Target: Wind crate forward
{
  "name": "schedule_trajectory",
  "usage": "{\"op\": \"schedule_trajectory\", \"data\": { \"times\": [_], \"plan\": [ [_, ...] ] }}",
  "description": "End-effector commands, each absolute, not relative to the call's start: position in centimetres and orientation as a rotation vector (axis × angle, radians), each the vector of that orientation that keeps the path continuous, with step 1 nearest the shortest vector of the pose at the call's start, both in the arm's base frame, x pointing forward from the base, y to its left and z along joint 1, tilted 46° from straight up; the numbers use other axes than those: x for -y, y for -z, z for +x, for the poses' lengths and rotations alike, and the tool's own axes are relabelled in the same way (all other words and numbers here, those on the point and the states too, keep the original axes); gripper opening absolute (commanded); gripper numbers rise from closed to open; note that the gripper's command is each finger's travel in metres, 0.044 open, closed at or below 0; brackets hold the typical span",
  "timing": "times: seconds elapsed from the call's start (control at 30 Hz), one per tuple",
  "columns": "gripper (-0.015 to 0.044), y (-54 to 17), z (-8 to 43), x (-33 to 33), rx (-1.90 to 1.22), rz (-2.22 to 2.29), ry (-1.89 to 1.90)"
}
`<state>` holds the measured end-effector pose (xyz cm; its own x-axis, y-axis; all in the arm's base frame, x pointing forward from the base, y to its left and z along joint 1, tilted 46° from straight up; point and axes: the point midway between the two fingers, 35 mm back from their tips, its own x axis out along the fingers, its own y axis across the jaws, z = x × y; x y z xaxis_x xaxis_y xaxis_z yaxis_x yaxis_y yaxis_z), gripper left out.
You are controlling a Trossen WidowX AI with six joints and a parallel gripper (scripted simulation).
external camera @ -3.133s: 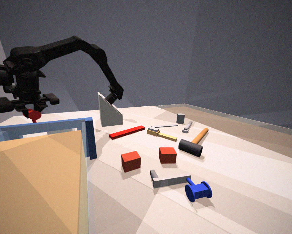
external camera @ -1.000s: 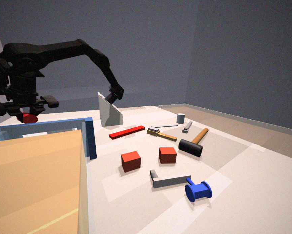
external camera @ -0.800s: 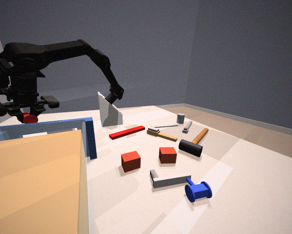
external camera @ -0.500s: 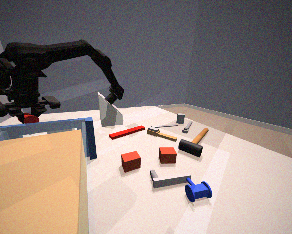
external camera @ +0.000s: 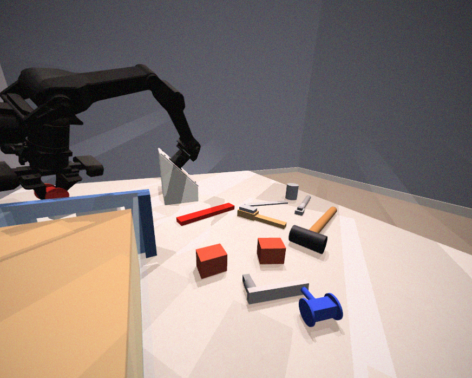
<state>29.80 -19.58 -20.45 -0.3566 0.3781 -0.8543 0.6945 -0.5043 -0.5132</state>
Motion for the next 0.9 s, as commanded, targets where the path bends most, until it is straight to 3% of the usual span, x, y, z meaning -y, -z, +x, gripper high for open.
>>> {"op": "schedule_trajectory", "data": {
  "times": [0.0,0.87],
  "plan": [
    [0.0000,19.6,30.9,17.9,-1.450,1.658,1.920],
    [0.0000,17.6,31.6,15.8,-1.452,1.659,1.920]
  ]
}}
